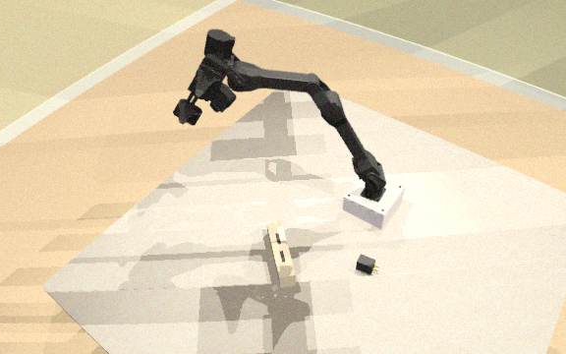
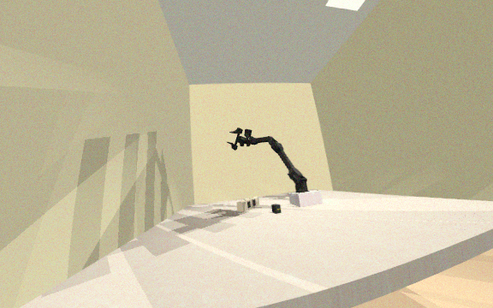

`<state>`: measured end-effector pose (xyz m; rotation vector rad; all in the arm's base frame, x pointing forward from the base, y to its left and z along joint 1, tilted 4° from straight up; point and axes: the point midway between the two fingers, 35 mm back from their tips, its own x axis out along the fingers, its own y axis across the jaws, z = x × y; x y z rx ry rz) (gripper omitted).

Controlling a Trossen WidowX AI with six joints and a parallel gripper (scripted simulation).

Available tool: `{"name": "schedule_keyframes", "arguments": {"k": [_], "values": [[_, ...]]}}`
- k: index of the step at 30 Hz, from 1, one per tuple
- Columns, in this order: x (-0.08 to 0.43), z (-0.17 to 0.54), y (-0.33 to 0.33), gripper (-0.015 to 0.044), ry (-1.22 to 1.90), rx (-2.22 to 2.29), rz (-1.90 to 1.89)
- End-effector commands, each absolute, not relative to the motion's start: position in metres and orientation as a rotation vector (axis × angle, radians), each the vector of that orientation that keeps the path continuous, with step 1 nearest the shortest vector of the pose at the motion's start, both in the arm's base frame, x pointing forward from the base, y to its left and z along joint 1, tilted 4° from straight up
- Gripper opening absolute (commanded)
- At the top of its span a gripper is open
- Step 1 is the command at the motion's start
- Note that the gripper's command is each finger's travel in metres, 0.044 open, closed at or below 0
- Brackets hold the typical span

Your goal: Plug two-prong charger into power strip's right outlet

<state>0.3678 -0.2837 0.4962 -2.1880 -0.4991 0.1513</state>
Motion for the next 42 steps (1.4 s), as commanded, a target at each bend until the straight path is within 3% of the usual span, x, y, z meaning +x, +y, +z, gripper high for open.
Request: {"name": "schedule_keyframes", "arguments": {"k": [1,42], "values": [[0.368,0.496,-0.283,0.0426,-0.499,-2.186,0.151],[0.490,0.357,-0.143,0.0440,-0.147,-1.441,0.448]]}}
